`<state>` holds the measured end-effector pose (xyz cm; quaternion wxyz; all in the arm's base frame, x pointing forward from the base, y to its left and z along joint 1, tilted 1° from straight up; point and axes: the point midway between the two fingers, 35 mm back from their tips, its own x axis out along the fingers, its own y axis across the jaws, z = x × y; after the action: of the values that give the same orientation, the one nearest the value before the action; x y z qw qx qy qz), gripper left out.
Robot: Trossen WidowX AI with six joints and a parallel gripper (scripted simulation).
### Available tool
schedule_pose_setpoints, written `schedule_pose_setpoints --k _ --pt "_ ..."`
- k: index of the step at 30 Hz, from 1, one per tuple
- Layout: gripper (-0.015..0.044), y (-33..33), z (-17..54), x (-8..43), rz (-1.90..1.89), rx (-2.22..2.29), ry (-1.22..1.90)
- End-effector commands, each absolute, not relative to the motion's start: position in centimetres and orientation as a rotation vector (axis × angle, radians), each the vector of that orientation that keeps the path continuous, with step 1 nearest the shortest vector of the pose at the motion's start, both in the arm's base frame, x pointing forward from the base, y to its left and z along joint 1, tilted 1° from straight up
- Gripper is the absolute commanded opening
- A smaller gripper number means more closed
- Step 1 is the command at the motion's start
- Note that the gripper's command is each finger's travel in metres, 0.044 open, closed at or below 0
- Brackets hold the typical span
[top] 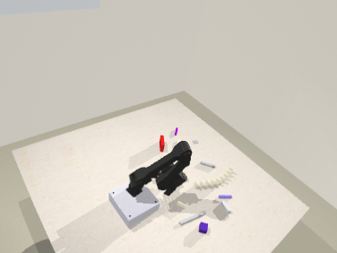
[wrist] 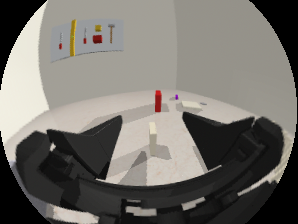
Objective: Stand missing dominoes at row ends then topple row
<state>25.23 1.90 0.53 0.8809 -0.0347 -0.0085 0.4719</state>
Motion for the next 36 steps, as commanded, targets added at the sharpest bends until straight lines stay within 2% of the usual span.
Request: schedule_pose_setpoints --k 1,9,15,20,25,32,36 --pt "0.044 1.9 2.6 25.1 0.983 -0.074 -0.019" --pt "0.044 2.0 3.6 26.0 0.963 -0.019 0.05" --pt "0.044 2.1 1.4 31.5 0.778 0.307 0.508" --pt "0.044 3.3 0.6 33.8 0.513 0.514 0.908" --pt "0.044 4.4 1.8 32.9 0.155 0.599 1.235" --pt "0.044 4.8 5.7 30.3 -0.223 0.543 1.39" --pt "0.044 4.7 6.6 28.6 -0.314 0.515 1.442"
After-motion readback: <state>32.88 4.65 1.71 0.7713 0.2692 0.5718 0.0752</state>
